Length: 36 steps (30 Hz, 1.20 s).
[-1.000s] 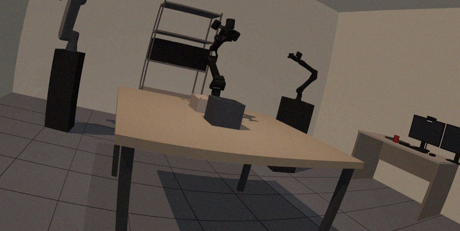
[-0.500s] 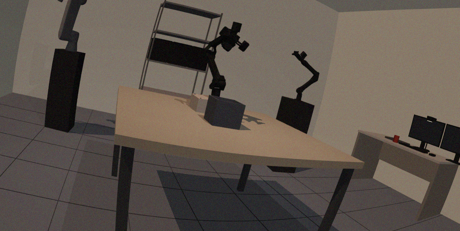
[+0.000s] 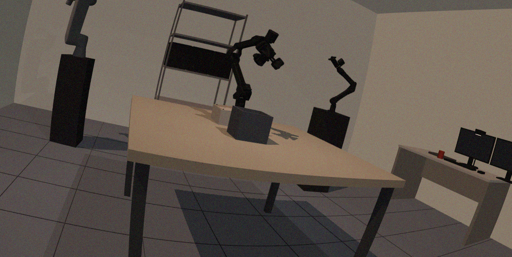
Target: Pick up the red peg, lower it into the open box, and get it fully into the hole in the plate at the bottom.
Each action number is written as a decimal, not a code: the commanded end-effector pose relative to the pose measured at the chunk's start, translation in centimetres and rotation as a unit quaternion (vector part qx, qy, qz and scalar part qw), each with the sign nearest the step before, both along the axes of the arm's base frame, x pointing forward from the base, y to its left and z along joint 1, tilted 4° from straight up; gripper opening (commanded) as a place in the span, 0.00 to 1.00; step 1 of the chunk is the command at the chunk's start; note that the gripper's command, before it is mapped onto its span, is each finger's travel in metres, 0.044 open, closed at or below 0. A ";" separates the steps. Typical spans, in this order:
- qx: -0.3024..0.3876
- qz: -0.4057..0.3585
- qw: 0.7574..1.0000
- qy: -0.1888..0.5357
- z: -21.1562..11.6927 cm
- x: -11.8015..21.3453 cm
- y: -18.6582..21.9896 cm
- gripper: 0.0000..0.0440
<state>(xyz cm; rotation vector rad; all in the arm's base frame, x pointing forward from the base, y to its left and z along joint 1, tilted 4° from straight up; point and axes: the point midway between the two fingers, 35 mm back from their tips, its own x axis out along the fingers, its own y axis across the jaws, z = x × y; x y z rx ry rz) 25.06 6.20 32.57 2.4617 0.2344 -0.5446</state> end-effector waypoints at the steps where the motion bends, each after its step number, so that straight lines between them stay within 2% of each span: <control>1: -0.022 0.028 0.999 0.034 -1.8 0.2 1.1 1.00; 9: -0.081 0.097 0.985 0.117 -6.3 0.2 3.0 1.00; 17: -0.131 0.165 0.957 0.198 -11.1 -0.1 4.3 1.00; 26: -0.167 0.244 0.914 0.278 -15.7 -1.2 5.6 1.00; 36: -0.199 0.328 0.853 0.354 -19.6 -3.5 6.8 1.00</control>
